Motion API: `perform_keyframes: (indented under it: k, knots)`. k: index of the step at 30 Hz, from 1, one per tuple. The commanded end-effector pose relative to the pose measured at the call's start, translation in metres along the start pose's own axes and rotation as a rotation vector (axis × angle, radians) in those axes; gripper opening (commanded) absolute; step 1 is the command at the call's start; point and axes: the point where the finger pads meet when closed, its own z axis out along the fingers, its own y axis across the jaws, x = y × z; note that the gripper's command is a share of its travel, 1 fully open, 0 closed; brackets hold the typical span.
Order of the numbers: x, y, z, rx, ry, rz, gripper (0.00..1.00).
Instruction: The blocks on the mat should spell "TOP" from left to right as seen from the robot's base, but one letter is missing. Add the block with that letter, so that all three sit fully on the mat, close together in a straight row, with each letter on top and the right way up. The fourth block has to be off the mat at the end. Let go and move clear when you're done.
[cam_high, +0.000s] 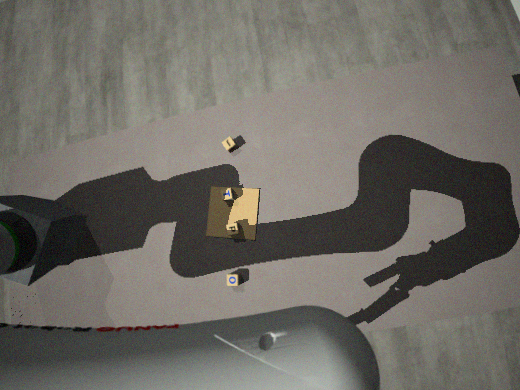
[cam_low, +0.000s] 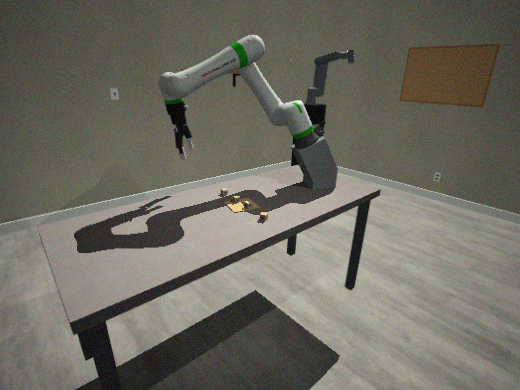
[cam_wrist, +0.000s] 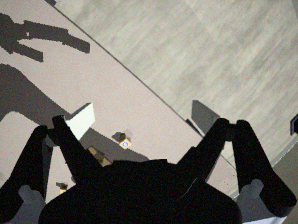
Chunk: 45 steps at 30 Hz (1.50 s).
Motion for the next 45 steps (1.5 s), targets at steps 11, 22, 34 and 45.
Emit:
perform_keyframes:
  k: [11, 22, 34, 45]
  knots:
    - [-0.129, -0.089, -0.028, 0.07, -0.214, -0.422, 1.0]
    - [-0.214, -0.138, -0.035, 0.042, -0.326, -0.49, 1.0]
    - [-0.225, -0.157, -0.02, -0.031, -0.309, -0.301, 1.0]
    - [-0.245, -0.185, 0.002, -0.124, -0.259, -0.027, 1.0]
